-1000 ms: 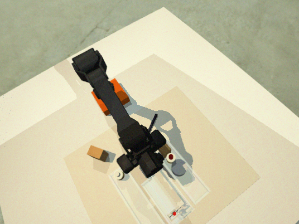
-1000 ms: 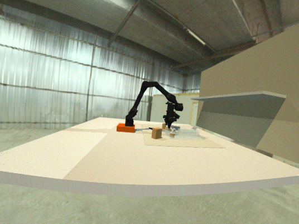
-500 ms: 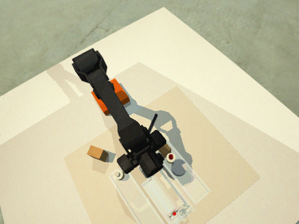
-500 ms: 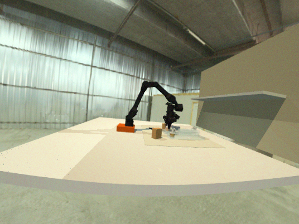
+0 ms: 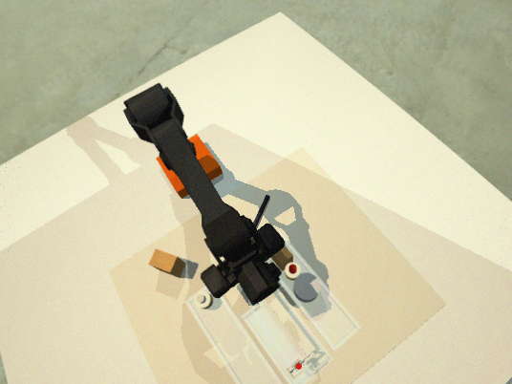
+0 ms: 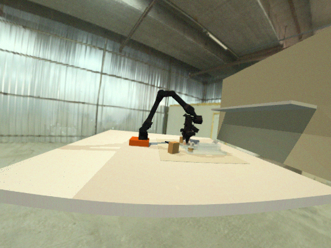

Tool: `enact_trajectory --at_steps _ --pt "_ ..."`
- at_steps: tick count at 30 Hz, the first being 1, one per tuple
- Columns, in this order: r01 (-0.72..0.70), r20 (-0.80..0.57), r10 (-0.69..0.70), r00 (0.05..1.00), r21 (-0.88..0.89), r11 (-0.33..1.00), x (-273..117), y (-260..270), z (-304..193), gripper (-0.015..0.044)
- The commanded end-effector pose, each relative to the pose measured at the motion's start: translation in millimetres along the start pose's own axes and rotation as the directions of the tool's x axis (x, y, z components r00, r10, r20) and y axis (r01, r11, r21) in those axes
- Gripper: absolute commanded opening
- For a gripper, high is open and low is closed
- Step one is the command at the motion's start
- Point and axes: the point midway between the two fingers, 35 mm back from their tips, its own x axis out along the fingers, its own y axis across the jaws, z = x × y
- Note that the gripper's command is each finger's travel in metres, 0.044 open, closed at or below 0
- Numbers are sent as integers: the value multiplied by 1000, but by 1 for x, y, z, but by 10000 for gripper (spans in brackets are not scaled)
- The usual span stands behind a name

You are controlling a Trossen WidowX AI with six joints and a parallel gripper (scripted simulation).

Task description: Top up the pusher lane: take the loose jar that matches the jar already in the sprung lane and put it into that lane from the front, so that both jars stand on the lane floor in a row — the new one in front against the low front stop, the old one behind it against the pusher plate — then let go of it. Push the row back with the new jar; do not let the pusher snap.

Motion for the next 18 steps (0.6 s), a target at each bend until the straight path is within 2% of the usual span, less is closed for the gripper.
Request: enact_trajectory --at_steps 1,18 --pt "4 16 -4 1000 6 1000 2 -1 4 0" --pt "4 16 -4 1000 6 1000 7 -1 3 0"
